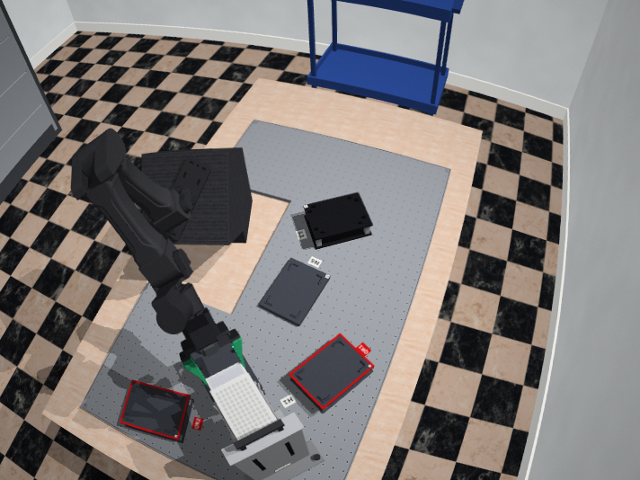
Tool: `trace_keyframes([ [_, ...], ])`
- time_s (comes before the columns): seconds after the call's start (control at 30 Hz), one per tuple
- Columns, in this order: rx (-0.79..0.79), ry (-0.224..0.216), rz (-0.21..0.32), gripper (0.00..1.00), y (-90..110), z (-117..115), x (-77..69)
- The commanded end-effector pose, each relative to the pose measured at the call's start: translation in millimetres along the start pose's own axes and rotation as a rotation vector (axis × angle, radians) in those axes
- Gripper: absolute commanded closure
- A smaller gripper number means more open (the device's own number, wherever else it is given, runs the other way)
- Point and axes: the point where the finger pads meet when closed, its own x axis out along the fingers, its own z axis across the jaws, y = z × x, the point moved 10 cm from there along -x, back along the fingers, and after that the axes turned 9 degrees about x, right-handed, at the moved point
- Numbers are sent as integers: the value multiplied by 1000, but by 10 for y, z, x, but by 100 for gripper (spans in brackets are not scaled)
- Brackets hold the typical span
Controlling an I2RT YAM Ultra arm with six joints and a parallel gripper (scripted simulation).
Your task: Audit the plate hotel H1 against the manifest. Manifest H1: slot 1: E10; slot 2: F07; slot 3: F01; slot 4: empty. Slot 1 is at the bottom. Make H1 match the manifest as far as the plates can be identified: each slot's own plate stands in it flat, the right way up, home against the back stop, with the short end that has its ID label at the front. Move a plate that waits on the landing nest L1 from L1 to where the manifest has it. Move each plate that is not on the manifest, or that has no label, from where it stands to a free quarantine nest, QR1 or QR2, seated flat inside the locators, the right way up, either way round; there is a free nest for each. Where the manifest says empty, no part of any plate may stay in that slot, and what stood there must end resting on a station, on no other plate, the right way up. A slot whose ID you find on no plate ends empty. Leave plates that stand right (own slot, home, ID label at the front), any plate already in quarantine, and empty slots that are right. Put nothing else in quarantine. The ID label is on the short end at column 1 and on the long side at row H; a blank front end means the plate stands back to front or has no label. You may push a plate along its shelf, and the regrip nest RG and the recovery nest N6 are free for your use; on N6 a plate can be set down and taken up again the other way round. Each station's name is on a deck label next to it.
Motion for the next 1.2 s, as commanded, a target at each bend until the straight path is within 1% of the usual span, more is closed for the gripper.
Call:
trace_keyframes([
  [0.0,0,-10,-32,13,-16,-2,-81],
  [0.07,-1,-4,-25,13,14,-21,-97],
  [0.43,-2,-6,-15,13,136,-31,-196],
  [0.5,-2,-6,-15,13,136,-31,-196],
  [0.53,-1,-11,-40,13,50,-32,-205],
  [0.57,-2,-10,-19,13,148,-24,-215],
  [0.6,-2,-5,-20,13,158,-37,-223],
  [1.0,-3,-6,-14,13,282,-51,-331],
  [1.07,-3,-6,-14,13,282,-51,-331],
  [1.1,-3,-7,-45,13,172,-63,-341],
  [1.13,-3,-8,-16,13,296,-51,-348],
  [1.17,-3,-6,-14,13,311,-55,-358],
])
